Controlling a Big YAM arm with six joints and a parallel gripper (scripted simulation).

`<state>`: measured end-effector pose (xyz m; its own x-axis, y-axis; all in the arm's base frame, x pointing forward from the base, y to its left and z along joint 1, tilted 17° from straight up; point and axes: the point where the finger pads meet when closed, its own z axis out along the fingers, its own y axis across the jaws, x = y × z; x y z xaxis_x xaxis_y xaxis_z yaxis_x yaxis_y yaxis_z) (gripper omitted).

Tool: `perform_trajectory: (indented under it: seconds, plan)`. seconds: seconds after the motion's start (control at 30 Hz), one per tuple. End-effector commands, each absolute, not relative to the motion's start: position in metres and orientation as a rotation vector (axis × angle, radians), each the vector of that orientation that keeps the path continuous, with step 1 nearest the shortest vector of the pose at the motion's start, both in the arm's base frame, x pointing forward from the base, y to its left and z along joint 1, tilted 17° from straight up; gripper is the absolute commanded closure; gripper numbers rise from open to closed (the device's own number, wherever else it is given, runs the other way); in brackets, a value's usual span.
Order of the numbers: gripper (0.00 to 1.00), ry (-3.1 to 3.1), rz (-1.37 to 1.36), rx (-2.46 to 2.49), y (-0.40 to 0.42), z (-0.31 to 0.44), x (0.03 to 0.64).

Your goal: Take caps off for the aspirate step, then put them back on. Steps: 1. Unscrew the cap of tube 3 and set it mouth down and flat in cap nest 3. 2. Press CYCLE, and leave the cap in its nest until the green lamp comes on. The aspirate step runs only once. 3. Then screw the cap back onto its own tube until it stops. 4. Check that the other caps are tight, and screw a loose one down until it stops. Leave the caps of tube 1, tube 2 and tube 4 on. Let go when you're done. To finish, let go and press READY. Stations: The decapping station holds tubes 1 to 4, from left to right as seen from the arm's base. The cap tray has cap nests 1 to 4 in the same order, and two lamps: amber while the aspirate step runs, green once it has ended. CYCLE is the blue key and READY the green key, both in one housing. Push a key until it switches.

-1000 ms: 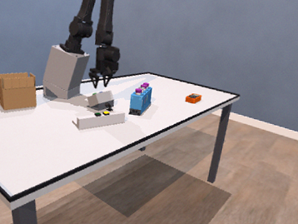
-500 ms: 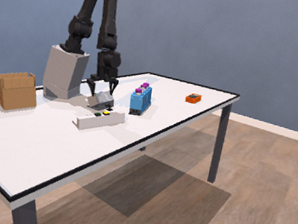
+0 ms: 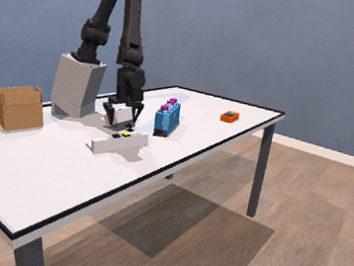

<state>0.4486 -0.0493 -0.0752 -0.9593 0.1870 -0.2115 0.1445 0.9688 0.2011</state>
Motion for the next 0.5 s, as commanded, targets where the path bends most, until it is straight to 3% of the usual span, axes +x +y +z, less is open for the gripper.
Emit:
perform_trajectory:
  seconds: [0.0,0.13,0.47]
  plan:
    - [0.0,2.883,0.265,0.23,-0.072,-0.072,0.479]
    - [0.0,2.881,0.264,0.23,-0.09,-0.07,0.506]
    - [0.0,2.869,0.26,0.224,-0.083,-0.065,0.505]
